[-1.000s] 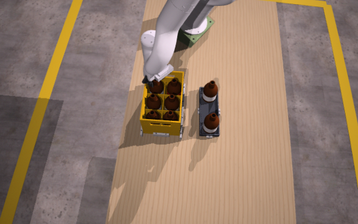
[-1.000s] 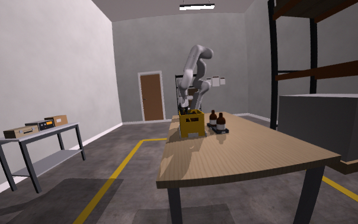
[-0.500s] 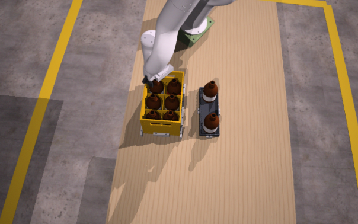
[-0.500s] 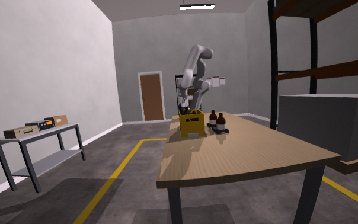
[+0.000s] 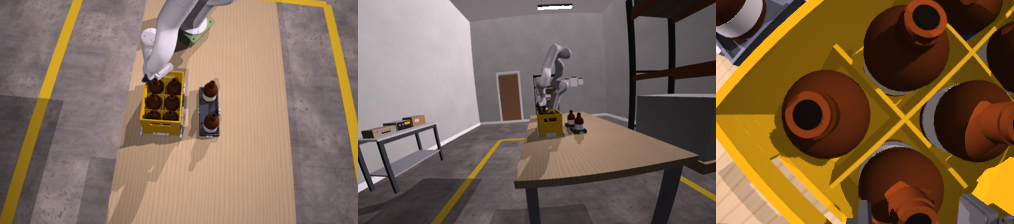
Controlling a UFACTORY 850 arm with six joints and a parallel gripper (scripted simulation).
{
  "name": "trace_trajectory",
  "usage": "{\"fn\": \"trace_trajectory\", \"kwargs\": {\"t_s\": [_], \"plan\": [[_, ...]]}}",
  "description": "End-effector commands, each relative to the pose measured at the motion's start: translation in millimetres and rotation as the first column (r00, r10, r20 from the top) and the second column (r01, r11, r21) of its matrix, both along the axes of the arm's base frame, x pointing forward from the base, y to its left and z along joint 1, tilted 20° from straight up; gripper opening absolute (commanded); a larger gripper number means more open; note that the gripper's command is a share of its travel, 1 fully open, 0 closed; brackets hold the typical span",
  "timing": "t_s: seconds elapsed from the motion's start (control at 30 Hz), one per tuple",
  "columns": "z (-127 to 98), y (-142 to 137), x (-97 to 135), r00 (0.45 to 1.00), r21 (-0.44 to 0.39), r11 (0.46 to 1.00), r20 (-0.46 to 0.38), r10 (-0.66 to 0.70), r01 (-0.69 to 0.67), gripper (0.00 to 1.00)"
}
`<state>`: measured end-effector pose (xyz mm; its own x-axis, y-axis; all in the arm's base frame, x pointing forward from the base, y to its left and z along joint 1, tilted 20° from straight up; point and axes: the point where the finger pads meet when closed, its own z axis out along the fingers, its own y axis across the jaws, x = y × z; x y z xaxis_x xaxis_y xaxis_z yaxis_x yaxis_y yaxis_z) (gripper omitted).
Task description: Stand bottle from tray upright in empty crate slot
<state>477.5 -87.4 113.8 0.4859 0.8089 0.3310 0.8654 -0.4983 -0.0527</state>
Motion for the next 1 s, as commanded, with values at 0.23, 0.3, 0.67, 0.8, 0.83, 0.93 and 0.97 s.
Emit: {"fn": "trace_trajectory", "kwargs": {"t_s": [0.23, 0.3, 0.67, 0.8, 0.83, 0.93, 0.97], "plan": [[22.8, -7.7, -2.2, 1.0, -0.001, 1.0, 0.001, 0.0, 0.0, 0.65], [22.8, -7.7, -2.2, 1.0, -0.001, 1.0, 0.001, 0.0, 0.0, 0.65], [49.4, -16.5, -5.6, 1.0, -0.001, 1.0, 0.001, 0.0, 0.0, 0.65], [57.5, -19.2, -6.7, 1.0, -0.001, 1.0, 0.001, 0.0, 0.0, 0.65], [57.5, -19.2, -6.7, 1.0, -0.001, 1.0, 0.001, 0.0, 0.0, 0.65], [60.9, -20.3, -7.1, 1.0, -0.001, 1.0, 0.001, 0.0, 0.0, 0.65], [62.4, -20.8, -7.3, 1.0, -0.001, 1.0, 0.001, 0.0, 0.0, 0.65]]}}
